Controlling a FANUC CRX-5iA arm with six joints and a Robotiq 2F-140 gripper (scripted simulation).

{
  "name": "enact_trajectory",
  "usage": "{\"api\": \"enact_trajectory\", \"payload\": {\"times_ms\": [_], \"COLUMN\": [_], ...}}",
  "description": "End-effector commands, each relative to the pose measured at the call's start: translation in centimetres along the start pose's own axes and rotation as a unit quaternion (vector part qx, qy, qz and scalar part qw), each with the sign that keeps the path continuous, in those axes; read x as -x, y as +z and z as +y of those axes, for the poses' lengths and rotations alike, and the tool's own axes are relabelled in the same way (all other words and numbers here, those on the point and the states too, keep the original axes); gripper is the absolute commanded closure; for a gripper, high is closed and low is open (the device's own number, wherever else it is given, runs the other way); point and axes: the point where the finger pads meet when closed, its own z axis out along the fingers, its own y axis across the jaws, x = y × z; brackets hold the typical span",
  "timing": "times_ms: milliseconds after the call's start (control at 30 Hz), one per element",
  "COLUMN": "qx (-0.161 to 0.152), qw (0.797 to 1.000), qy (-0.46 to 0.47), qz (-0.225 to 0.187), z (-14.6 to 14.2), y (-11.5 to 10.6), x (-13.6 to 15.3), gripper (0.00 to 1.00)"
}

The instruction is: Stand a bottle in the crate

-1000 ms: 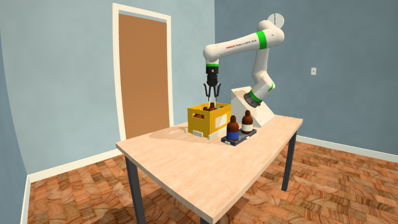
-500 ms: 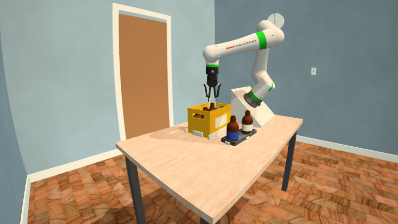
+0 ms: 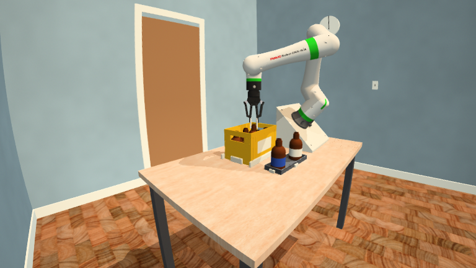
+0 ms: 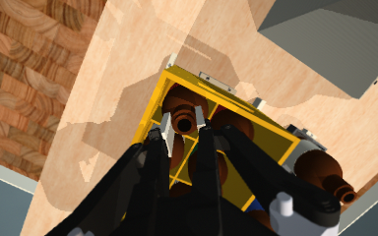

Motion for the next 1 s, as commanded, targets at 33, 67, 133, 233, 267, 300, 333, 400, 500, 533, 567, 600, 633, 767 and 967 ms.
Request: {"api": "enact_trajectory", "payload": {"times_ms": [33,67,133,233,267,300,333,400,500,533,567,600,633,767,967], "qx": [0.000,0.000,0.000,0.000,0.000,0.000,0.000,0.000,0.000,0.000,0.000,0.000,0.000,0.000,0.000], "qw": [1.000,1.000,1.000,1.000,1.000,1.000,1.000,1.000,1.000,1.000,1.000,1.000,1.000,1.000,1.000], "qy": [0.000,0.000,0.000,0.000,0.000,0.000,0.000,0.000,0.000,0.000,0.000,0.000,0.000,0.000,0.000], "qz": [0.000,0.000,0.000,0.000,0.000,0.000,0.000,0.000,0.000,0.000,0.000,0.000,0.000,0.000,0.000], "z": [-0.02,-0.02,-0.02,-0.02,-0.02,-0.02,-0.02,-0.02,-0.02,-0.02,-0.02,-0.02,-0.02,-0.02,-0.02], "y": [0.13,0.18,0.26,0.38,0.41,0.44,0.48,0.53,0.58,0.58,0.60,0.62,0.63,0.68,0.70], "x": [-0.01,-0.01,-0.01,-0.01,-0.01,-0.01,-0.01,-0.01,-0.01,-0.01,-0.01,-0.01,-0.01,-0.01,-0.01], "gripper": [1.00,1.00,1.00,1.00,1.00,1.00,1.00,1.00,1.00,1.00,1.00,1.00,1.00,1.00,1.00]}}
